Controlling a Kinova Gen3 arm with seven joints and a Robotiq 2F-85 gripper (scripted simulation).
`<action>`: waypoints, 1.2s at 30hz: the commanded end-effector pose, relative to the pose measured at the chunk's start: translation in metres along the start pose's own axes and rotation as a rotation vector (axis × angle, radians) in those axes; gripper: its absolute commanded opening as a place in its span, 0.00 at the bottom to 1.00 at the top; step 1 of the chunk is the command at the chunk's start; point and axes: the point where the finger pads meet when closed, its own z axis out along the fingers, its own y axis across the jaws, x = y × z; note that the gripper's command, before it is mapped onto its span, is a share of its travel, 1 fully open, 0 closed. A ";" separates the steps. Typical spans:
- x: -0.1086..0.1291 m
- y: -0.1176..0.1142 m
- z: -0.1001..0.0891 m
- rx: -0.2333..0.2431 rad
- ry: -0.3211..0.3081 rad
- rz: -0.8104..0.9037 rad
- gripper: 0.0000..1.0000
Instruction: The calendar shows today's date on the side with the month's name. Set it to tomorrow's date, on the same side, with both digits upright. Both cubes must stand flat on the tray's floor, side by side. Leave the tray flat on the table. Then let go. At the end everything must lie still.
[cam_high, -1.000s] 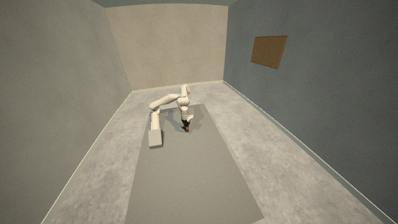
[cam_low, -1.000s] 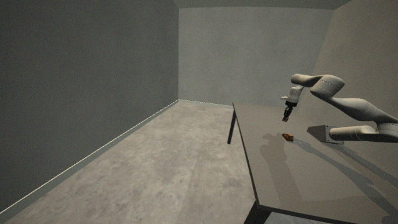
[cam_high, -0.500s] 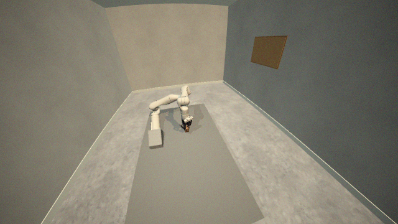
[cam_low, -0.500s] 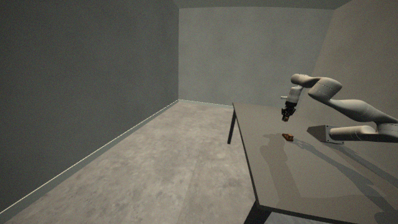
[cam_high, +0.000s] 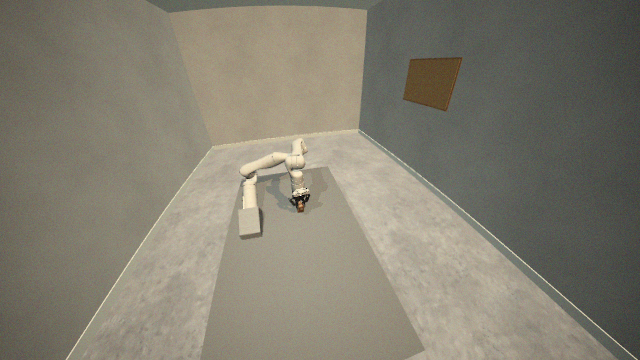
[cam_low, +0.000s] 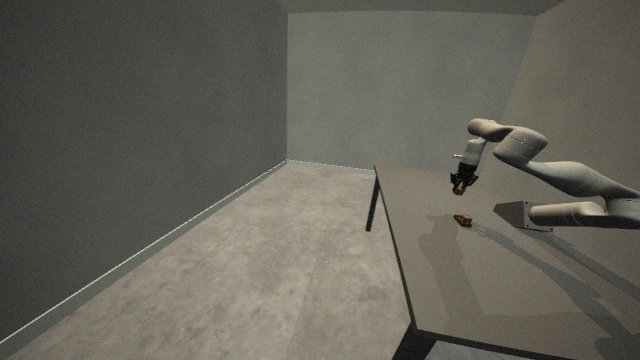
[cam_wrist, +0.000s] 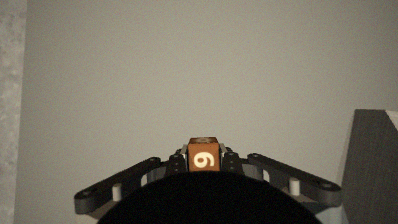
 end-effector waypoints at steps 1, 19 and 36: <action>0.000 0.000 0.000 -0.001 0.001 0.015 0.28; 0.000 -0.001 0.000 -0.001 0.004 0.132 0.28; 0.000 -0.001 0.000 -0.001 0.004 0.139 0.28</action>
